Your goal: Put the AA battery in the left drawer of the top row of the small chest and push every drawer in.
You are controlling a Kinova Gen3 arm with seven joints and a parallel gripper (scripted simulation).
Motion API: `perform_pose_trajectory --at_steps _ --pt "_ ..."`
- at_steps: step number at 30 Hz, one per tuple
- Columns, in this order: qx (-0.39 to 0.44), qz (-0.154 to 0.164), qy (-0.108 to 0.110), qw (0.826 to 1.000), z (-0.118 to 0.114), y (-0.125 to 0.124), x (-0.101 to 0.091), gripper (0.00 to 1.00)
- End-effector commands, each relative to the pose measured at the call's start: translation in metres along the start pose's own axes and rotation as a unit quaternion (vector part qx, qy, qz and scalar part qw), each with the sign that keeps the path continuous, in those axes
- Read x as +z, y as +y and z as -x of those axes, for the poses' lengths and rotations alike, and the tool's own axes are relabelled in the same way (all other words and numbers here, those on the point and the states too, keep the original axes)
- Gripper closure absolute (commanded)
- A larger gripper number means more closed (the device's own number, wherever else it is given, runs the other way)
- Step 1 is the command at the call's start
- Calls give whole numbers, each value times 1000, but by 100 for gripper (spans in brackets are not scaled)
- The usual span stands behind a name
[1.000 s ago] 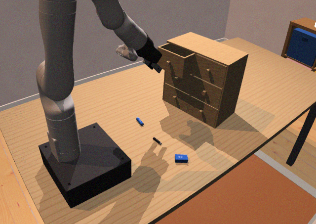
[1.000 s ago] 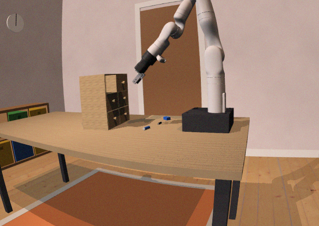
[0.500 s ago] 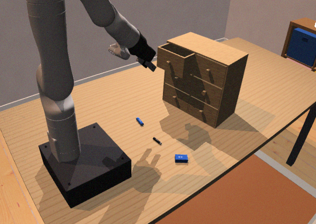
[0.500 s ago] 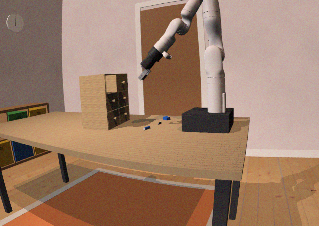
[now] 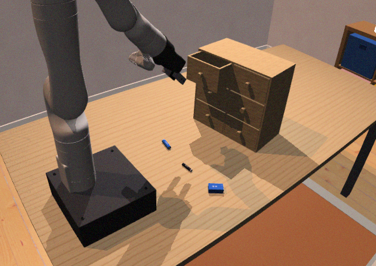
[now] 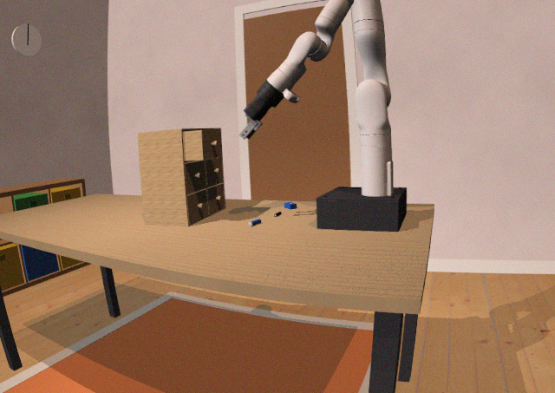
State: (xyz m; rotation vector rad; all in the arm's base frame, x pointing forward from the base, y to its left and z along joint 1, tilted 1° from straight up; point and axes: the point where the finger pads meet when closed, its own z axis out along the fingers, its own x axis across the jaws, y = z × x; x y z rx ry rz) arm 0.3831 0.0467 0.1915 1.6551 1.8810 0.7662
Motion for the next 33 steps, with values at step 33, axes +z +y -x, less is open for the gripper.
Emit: perform_pose_trajectory --at_steps 33 --pt "-1 -4 -4 1000 3 1 -2 33"
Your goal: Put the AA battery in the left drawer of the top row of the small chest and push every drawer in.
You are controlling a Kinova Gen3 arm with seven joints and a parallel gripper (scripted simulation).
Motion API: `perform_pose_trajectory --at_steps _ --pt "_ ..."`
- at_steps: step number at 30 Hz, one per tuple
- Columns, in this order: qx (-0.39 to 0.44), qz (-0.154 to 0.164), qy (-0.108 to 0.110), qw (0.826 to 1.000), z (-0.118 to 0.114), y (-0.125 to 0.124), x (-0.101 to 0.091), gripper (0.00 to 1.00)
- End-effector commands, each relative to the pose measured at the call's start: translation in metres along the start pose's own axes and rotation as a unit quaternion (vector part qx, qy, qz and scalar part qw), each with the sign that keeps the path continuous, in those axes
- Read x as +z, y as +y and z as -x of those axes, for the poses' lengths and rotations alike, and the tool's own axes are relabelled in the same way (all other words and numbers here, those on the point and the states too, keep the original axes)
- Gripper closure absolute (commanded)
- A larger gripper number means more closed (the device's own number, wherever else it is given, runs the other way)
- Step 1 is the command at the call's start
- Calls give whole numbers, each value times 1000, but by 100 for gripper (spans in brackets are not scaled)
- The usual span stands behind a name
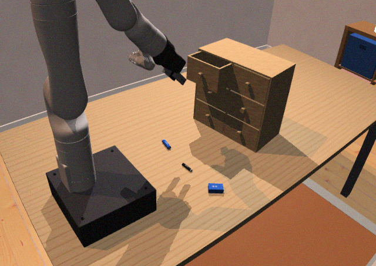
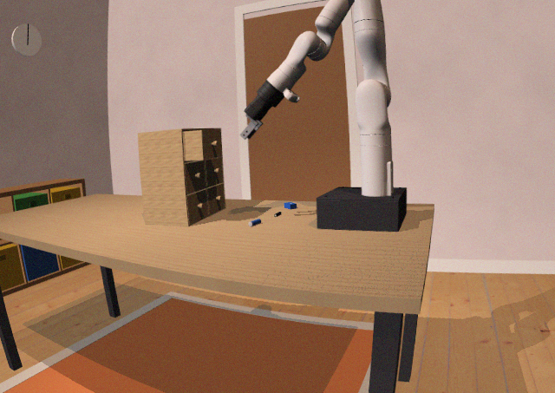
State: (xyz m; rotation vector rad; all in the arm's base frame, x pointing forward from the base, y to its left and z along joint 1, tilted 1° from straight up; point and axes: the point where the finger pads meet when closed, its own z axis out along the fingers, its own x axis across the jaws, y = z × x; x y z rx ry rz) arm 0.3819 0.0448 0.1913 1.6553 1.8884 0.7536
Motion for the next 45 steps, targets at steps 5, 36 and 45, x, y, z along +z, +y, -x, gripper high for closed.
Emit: perform_pose_trajectory --at_steps 5,36,45 --pt "1 -1 -3 1000 2 2 -1 33" --pt "1 -12 -4 1000 3 2 -5 33" --pt "1 -15 -2 1000 1 3 -6 33"
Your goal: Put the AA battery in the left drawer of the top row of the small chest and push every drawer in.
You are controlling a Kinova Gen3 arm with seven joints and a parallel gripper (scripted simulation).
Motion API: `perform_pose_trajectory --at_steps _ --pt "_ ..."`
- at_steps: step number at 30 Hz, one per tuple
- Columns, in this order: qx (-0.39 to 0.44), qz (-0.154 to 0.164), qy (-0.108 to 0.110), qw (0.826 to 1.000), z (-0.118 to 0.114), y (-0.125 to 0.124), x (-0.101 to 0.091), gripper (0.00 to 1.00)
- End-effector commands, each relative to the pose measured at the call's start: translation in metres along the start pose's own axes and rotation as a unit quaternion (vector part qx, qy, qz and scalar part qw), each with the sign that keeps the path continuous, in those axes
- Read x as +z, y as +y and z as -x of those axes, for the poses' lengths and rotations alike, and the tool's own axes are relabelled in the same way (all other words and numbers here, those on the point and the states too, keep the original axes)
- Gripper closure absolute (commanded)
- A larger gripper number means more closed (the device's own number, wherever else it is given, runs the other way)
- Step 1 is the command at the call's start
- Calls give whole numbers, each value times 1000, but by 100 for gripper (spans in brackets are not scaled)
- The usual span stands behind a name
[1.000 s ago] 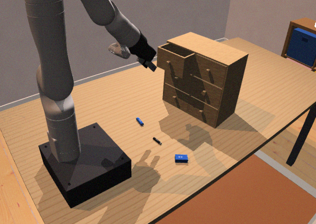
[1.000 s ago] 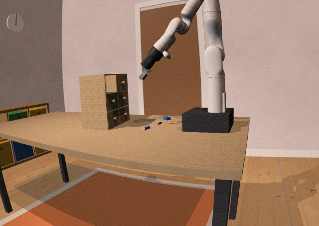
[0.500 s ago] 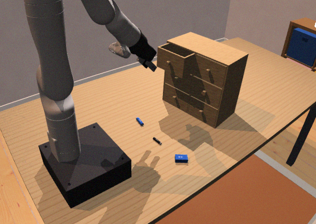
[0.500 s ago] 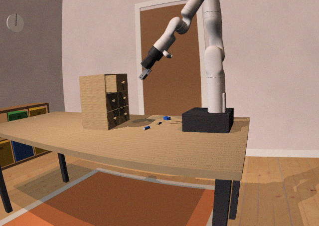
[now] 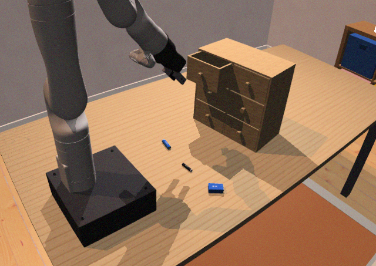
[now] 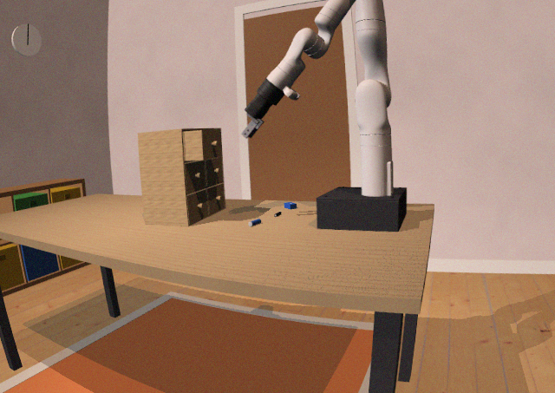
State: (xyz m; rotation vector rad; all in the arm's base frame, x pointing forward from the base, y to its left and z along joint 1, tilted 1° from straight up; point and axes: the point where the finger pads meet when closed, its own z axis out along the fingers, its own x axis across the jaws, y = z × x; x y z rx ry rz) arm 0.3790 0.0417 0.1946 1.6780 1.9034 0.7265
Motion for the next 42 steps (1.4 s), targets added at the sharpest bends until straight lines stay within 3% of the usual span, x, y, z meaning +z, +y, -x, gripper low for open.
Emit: perform_pose_trajectory --at_steps 1,42 --pt "-1 0 0 1000 -2 3 -2 33" --pt "-1 -8 -6 1000 2 5 -5 33"
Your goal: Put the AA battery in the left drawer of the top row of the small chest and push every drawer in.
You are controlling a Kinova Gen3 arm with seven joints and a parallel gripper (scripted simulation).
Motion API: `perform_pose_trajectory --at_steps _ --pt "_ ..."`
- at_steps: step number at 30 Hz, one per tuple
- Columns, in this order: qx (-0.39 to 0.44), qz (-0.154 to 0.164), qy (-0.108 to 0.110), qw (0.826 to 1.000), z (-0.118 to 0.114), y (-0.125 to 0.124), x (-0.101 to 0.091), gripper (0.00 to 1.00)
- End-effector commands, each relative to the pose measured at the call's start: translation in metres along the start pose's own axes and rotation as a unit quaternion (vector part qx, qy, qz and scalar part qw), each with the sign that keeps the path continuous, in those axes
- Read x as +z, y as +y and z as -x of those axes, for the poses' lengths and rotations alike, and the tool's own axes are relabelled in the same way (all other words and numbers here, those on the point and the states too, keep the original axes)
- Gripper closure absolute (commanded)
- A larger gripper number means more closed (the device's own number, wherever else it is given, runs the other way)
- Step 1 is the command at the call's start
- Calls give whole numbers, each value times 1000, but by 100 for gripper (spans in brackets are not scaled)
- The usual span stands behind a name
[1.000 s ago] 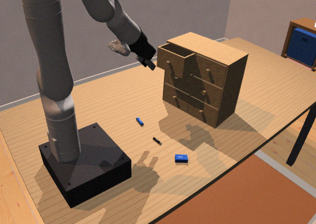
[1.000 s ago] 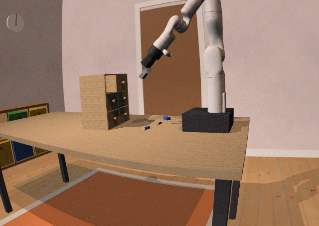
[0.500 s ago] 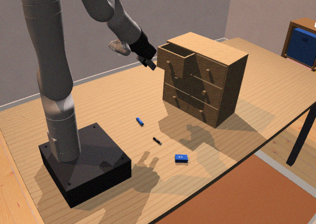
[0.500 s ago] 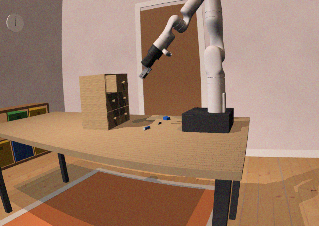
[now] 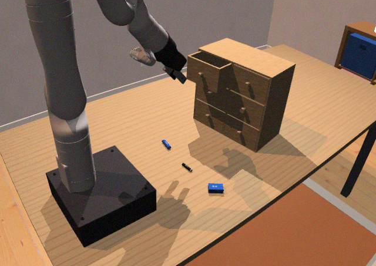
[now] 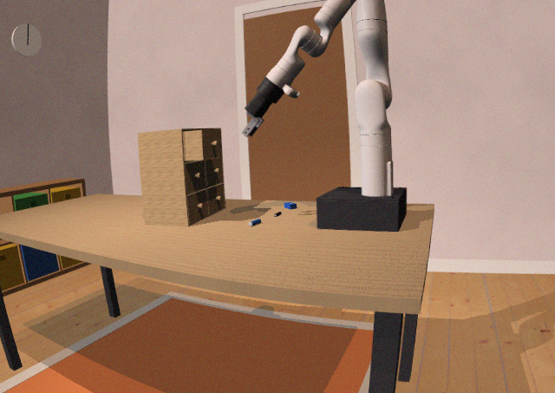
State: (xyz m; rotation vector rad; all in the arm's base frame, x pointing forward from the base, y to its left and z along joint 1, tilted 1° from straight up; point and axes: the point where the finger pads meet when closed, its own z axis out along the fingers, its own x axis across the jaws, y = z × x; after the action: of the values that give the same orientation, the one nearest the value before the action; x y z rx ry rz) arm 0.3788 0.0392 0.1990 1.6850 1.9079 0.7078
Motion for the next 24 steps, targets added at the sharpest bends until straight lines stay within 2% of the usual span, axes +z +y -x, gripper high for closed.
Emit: perform_pose_trajectory --at_steps 1,24 --pt "0 -2 -3 1000 0 3 -1 33" --pt "-1 -8 -7 1000 2 3 -3 33"
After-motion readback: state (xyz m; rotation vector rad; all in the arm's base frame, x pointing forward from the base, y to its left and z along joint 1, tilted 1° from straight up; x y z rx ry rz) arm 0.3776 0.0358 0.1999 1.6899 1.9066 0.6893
